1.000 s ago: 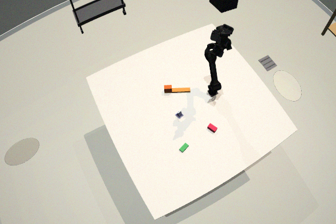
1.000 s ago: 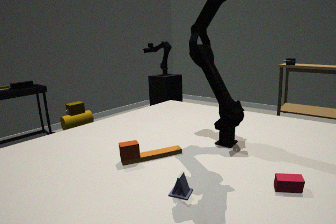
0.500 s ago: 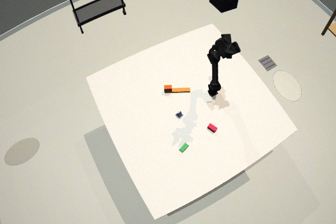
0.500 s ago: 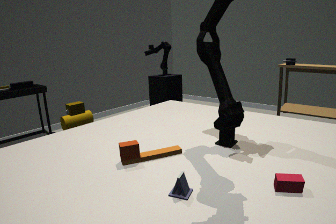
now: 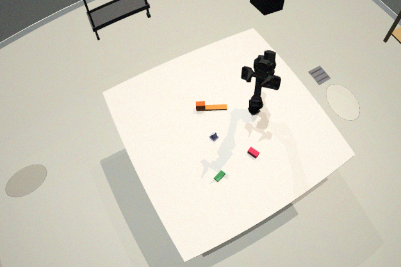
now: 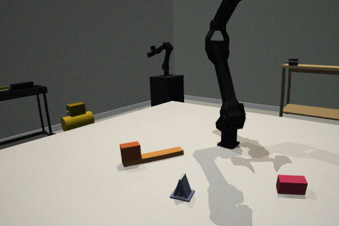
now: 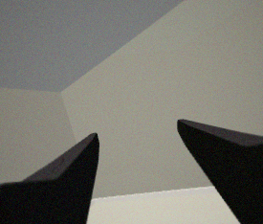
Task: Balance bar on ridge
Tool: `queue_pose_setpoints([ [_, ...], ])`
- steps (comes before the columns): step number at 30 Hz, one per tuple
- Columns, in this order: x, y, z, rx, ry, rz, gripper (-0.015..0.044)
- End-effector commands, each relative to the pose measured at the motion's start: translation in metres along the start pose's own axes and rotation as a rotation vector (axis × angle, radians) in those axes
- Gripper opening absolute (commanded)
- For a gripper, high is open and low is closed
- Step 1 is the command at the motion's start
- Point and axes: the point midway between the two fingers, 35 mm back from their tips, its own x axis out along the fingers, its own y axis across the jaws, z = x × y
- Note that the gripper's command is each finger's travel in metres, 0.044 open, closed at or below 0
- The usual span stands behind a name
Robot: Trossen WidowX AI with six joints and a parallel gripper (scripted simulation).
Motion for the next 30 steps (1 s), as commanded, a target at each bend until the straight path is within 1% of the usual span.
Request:
queue_pose_setpoints([
  [1,0.009,-0.009,-0.021,-0.159,0.054,-0.03,0.0315],
  [7,0.019,-0.027,-0.047,-0.361,0.132,-0.072,0.0315],
  [16,0.031,-0.063,-0.093,-0.698,0.306,-0.109,0.0315],
  [30,0.03,-0.131,-0.159,-1.187,0.636,-0.07,0.0315],
])
